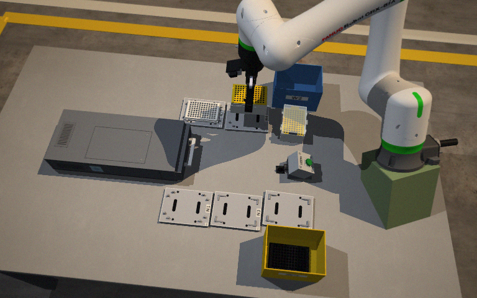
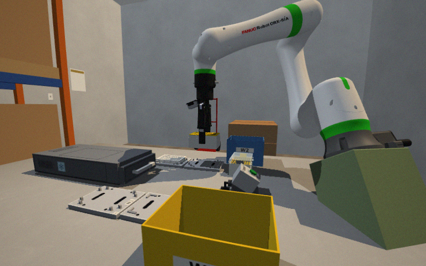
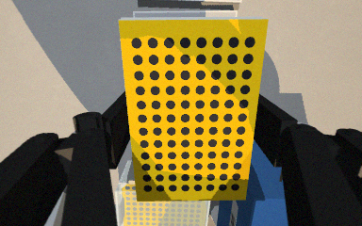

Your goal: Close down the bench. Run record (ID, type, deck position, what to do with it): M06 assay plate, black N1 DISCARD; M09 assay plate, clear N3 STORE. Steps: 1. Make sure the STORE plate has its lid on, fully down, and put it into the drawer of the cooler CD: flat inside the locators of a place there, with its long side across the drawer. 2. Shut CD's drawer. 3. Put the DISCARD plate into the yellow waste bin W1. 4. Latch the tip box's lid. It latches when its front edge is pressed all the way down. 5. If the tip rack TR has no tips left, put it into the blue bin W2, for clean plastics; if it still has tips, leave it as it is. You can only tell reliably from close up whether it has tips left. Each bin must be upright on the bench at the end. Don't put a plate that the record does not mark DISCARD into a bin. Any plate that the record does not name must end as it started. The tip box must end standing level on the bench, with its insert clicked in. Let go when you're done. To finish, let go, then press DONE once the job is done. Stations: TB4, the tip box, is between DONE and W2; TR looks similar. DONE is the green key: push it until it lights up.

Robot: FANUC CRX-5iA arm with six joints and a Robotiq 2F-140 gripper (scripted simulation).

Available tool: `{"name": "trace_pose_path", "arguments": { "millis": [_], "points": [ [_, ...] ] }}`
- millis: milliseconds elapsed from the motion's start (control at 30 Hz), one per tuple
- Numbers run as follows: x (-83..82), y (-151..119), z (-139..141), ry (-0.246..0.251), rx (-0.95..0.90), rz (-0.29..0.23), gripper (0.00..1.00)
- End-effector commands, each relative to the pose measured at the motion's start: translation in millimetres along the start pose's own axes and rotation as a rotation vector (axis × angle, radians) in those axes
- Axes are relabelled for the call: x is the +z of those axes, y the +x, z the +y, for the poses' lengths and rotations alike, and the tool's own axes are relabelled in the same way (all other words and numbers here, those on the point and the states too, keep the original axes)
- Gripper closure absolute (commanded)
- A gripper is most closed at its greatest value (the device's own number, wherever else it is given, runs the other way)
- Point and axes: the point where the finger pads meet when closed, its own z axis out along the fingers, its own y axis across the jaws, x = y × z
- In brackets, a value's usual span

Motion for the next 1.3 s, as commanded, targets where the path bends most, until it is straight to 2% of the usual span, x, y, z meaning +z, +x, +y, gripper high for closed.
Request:
{"name": "trace_pose_path", "arguments": {
  "millis": [0,833,1267],
  "points": [
    [-4.3,0.6,0.1,0.000,0.000,0.001,0.90],
    [-34.9,0.5,0.1,0.000,0.000,0.001,0.90],
    [-45.4,0.5,0.1,0.000,0.000,0.001,0.90]
  ]
}}
